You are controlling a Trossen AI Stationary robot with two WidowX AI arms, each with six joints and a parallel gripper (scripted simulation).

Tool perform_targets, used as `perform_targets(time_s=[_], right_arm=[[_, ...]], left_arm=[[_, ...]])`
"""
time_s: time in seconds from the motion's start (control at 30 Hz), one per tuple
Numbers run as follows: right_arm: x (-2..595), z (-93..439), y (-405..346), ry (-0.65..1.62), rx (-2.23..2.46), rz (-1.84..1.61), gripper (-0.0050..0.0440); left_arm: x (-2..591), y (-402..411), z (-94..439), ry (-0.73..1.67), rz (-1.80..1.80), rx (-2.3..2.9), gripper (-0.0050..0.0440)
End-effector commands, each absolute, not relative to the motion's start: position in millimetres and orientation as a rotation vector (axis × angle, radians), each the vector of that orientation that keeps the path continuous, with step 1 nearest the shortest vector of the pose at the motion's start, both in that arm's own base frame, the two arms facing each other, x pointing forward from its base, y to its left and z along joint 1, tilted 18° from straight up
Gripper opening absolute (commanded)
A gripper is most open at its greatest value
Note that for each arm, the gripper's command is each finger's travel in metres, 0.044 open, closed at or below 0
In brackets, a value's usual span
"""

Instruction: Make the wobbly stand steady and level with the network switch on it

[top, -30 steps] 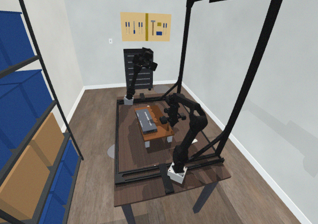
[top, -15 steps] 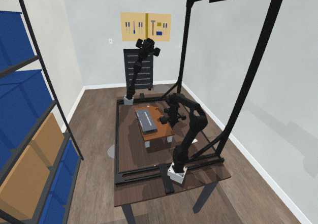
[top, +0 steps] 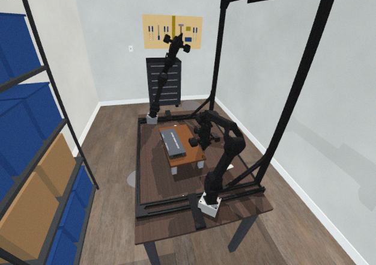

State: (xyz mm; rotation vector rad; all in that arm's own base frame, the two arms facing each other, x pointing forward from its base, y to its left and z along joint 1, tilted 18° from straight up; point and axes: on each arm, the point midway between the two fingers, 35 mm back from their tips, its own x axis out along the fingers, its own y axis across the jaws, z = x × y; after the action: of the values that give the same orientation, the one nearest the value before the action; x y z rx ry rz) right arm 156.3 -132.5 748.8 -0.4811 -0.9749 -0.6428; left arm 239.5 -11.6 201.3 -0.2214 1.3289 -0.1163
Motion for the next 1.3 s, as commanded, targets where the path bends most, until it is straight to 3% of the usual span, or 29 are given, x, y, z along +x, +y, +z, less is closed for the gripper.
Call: perform_targets(time_s=[0.0, 0.4, 0.6, 0.97, 1.17, 1.27], right_arm=[[158, 753, -135, -0.988, -0.477, -0.643, 0.0000], [55, 799, -47, -1.441, -0.602, -0.594, 0.0000], [55, 799, -47, -1.441, -0.602, -0.594, 0.0000], [194, 721, -166, -0.802, -0.418, -0.649, 0.0000], [199, 718, -170, -0.802, -0.418, -0.649, 0.0000], [225, 690, -194, -0.671, -0.367, -0.652, 0.0000]], left_arm=[[240, -12, 201, 1.329, -0.116, -0.221, 0.0000], [240, -12, 201, 1.329, -0.116, -0.221, 0.0000], [240, -12, 201, 1.329, -0.116, -0.221, 0.0000], [240, -12, 201, 1.329, -0.116, -0.221, 0.0000], [240, -12, 201, 1.329, -0.116, -0.221, 0.0000], [240, -12, 201, 1.329, -0.116, -0.221, 0.0000]])
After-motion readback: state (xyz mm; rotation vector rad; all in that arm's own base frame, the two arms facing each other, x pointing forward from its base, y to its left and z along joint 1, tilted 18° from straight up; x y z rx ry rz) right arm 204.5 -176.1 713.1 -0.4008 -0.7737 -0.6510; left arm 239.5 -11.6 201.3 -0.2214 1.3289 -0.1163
